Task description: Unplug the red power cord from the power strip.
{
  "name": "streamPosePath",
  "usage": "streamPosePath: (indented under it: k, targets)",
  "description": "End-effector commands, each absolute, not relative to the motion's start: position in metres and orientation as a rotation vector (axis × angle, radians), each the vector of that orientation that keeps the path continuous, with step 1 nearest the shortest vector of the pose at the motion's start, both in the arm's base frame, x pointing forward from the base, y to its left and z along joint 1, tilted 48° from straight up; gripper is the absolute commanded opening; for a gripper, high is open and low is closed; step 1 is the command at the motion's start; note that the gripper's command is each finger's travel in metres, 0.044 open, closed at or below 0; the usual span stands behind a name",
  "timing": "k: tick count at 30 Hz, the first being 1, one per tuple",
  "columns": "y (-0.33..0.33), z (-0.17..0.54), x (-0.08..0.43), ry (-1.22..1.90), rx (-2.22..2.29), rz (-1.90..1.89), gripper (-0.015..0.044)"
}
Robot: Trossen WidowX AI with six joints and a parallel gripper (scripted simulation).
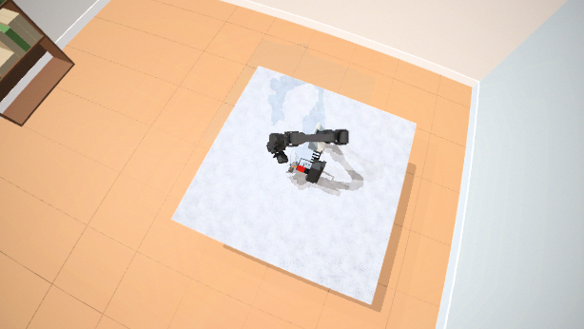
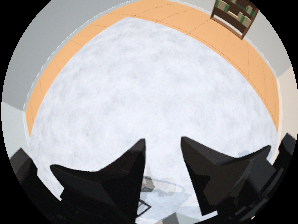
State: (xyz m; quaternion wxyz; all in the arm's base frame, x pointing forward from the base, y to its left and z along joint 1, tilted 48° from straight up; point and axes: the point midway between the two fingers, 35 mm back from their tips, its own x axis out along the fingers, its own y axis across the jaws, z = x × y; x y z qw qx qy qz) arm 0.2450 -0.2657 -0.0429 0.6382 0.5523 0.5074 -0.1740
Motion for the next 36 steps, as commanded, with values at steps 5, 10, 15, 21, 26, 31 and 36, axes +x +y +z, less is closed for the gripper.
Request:
streamPosePath:
  k: [5,10,15,21,26,31,36]
  targets:
    - [-0.138,-0.007,0.252,1.608,1.880,-0.658,0.0160]
    - [-0.129,-0.003,0.251,1.651,1.919,-0.698,0.0160]
    - [-0.129,-0.003,0.251,1.651,1.919,-0.698,0.0160]
    - [-0.127,-0.001,0.252,1.651,1.919,-0.698,0.0160]
    - [-0.122,0.005,0.253,1.651,1.919,-0.699,0.0160]
    - [-0.117,0.011,0.253,1.651,1.919,-0.698,0.0160]
    - [-0.111,0.017,0.253,1.651,1.920,-0.698,0.0160]
